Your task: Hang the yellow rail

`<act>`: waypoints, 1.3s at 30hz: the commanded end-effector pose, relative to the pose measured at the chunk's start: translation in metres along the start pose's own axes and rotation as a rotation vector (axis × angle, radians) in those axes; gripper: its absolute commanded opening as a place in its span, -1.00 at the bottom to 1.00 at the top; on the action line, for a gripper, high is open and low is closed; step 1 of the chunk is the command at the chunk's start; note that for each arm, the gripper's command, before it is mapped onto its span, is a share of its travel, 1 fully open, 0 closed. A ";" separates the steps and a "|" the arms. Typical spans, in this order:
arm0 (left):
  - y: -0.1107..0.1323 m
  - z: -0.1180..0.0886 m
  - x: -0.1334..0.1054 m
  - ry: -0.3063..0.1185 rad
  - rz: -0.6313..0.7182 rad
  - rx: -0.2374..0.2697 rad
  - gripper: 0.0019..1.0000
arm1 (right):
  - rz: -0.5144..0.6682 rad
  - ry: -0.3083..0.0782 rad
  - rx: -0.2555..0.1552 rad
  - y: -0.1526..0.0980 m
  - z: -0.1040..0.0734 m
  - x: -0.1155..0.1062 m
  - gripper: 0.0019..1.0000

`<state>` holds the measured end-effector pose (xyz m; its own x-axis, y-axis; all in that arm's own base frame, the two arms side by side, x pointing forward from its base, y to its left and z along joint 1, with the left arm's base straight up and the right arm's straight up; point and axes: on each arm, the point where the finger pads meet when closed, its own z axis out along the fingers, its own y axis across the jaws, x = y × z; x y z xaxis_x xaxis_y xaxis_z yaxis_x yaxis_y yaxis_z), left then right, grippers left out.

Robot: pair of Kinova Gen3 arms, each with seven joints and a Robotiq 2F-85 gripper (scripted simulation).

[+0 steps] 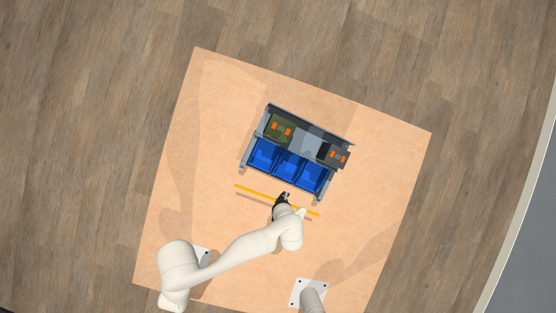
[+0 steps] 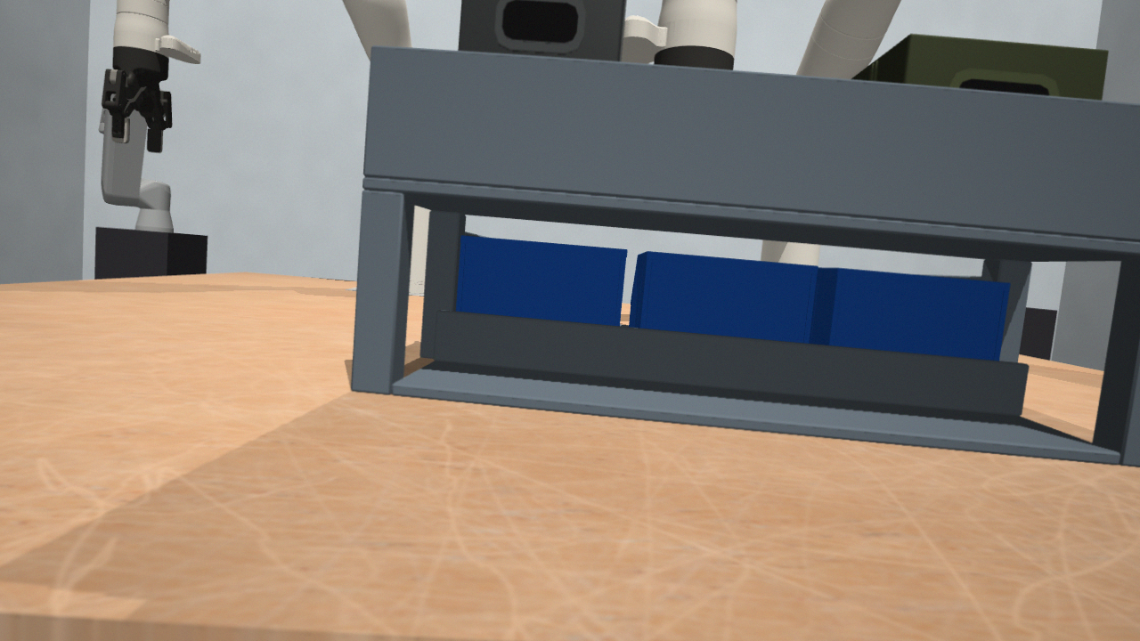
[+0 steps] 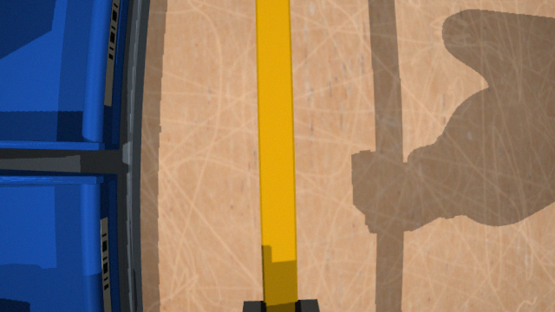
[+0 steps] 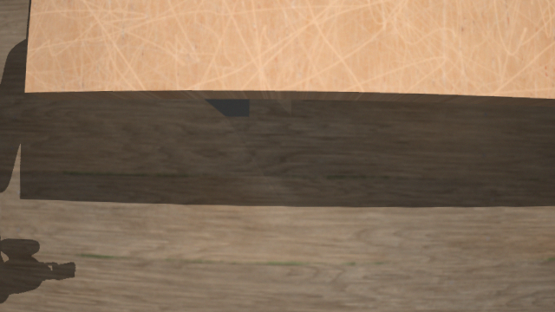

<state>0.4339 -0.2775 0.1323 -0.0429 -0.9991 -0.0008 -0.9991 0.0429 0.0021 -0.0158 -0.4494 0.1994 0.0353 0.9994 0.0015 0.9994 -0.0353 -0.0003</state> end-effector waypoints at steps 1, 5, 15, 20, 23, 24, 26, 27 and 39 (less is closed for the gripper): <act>0.000 -0.001 0.000 0.001 0.000 0.002 -0.80 | 0.000 -0.002 0.000 0.000 -0.001 0.000 1.00; 0.000 -0.001 0.000 0.001 0.000 0.002 -0.80 | 0.000 -0.002 0.000 0.000 -0.001 0.000 1.00; 0.000 -0.001 0.000 0.001 0.000 0.002 -0.80 | 0.000 -0.002 0.000 0.000 -0.001 0.000 1.00; -0.004 -0.001 0.000 0.001 0.003 0.002 -0.80 | 0.000 -0.002 0.000 0.000 -0.001 0.000 1.00; -0.032 -0.002 -0.001 0.002 0.028 0.004 -0.80 | 0.000 -0.002 0.000 0.000 -0.001 0.000 1.00; -0.044 -0.002 -0.002 0.002 0.037 0.004 -0.80 | 0.000 -0.002 0.000 0.000 -0.001 0.000 1.00; -0.059 -0.001 -0.005 0.001 0.050 0.002 -0.80 | 0.000 -0.002 0.000 0.000 -0.001 0.000 1.00; -0.062 -0.001 -0.005 0.001 0.052 0.002 -0.80 | 0.000 -0.002 0.000 0.000 -0.001 0.000 1.00; -0.063 -0.001 -0.005 0.001 0.052 0.002 -0.80 | 0.000 -0.002 0.000 0.000 -0.001 0.000 1.00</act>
